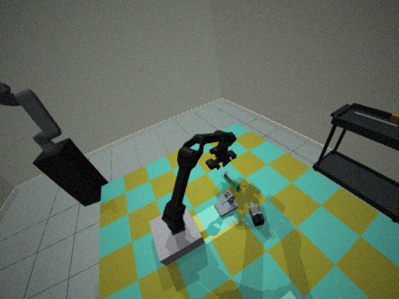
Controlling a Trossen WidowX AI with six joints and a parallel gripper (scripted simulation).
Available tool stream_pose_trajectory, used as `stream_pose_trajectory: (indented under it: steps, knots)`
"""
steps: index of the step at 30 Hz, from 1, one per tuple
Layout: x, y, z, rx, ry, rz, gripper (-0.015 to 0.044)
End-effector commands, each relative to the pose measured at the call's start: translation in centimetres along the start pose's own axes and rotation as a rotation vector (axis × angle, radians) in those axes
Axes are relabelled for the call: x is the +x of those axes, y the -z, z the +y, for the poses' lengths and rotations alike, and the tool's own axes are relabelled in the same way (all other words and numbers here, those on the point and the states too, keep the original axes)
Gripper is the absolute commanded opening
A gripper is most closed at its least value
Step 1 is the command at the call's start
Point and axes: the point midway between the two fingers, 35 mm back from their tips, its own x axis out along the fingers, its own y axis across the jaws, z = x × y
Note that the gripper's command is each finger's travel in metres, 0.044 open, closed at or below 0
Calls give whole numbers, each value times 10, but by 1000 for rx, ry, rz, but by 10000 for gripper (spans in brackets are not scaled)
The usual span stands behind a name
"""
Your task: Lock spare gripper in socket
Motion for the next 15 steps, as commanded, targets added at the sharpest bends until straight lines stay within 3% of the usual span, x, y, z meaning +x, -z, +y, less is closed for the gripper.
stream_pose_trajectory:
  steps: [1,9,14,15]
  knots:
    - [-10,-2,1,0,1,0,200]
    - [-31,-4,5,2,-9,4,200]
    - [-23,-3,4,2,-11,5,331]
    - [-26,-1,4,1,-7,7,305]
